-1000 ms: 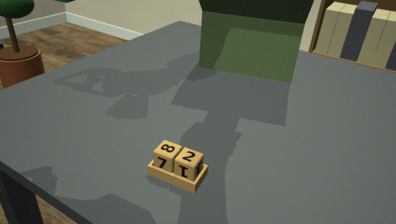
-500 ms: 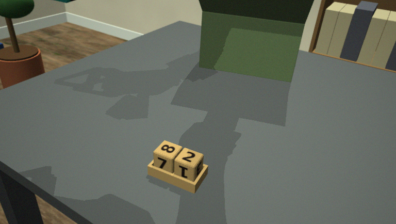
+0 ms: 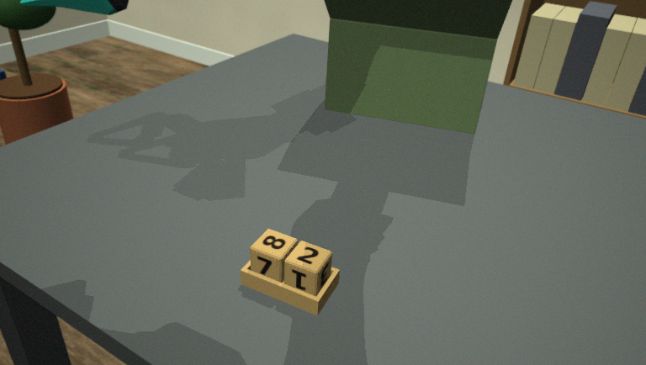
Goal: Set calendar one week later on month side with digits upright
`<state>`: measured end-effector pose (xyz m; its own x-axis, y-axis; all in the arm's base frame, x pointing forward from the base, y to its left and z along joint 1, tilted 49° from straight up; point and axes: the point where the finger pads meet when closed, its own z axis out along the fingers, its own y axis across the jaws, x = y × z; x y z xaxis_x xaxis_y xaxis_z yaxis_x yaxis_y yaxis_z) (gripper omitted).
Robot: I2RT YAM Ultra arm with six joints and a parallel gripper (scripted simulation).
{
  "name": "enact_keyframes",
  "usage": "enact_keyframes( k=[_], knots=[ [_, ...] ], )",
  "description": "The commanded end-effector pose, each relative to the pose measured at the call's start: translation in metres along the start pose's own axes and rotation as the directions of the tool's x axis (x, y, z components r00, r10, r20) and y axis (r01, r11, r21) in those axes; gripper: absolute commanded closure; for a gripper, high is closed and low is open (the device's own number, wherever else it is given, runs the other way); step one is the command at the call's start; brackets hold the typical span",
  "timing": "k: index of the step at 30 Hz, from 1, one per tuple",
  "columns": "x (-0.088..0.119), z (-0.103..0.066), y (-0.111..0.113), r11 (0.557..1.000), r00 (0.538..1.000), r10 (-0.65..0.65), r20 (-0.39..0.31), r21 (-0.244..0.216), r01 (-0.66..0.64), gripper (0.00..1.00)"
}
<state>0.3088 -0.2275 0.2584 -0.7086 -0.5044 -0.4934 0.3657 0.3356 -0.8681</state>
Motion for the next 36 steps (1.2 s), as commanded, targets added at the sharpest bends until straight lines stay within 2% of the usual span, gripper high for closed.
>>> enact_keyframes(
  k=[1,2,4,7,10,16,17,18,19,21,22,23,24,25,26,28,29,30,31,34,35,36],
  knots=[
    [-0.006,-0.001,0.009,0.988,0.989,0.147,0.014,-0.057,-0.146,0.0],
    [-0.009,-0.002,0.013,0.978,0.981,0.193,0.018,-0.081,-0.191,0.0],
    [-0.009,-0.002,0.013,0.978,0.981,0.193,0.018,-0.081,-0.191,0.0],
    [-0.019,-0.005,0.026,0.933,0.943,0.332,0.016,-0.156,-0.325,0.0],
    [-0.024,-0.007,0.033,0.895,0.913,0.407,0.004,-0.199,-0.399,0.0],
    [-0.037,-0.014,0.05,0.77,0.816,0.576,-0.058,-0.296,-0.565,0.0],
    [-0.037,-0.014,0.05,0.769,0.814,0.577,-0.059,-0.296,-0.567,0.0],
    [-0.04,-0.017,0.055,0.726,0.781,0.619,-0.084,-0.32,-0.609,0.0],
    [-0.041,-0.017,0.057,0.713,0.771,0.63,-0.092,-0.326,-0.621,0.0],
    [-0.041,-0.017,0.057,0.713,0.771,0.63,-0.092,-0.326,-0.621,0.0],
    [-0.045,-0.021,0.063,0.651,0.724,0.678,-0.131,-0.352,-0.673,0.0],
    [-0.047,-0.023,0.066,0.615,0.696,0.701,-0.154,-0.364,-0.7,0.0],
    [-0.049,-0.024,0.069,0.587,0.675,0.717,-0.173,-0.372,-0.719,0.0],
    [-0.049,-0.025,0.069,0.583,0.671,0.72,-0.176,-0.373,-0.722,0.0],
    [-0.052,-0.028,0.073,0.533,0.633,0.745,-0.21,-0.384,-0.754,0.0],
    [-0.055,-0.031,0.078,0.473,0.587,0.77,-0.25,-0.393,-0.788,0.0],
    [-0.057,-0.033,0.081,0.442,0.563,0.78,-0.273,-0.396,-0.805,0.0],
    [-0.057,-0.034,0.082,0.432,0.555,0.783,-0.279,-0.397,-0.81,0.0],
    [-0.06,-0.037,0.086,0.382,0.516,0.797,-0.315,-0.399,-0.834,0.0],
    [-0.064,-0.043,0.093,0.287,0.44,0.812,-0.383,-0.394,-0.873,0.0],
    [-0.065,-0.044,0.094,0.271,0.427,0.814,-0.395,-0.392,-0.879,0.0],
    [-0.067,-0.047,0.097,0.226,0.389,0.816,-0.428,-0.384,-0.895,0.0]
  ],
)
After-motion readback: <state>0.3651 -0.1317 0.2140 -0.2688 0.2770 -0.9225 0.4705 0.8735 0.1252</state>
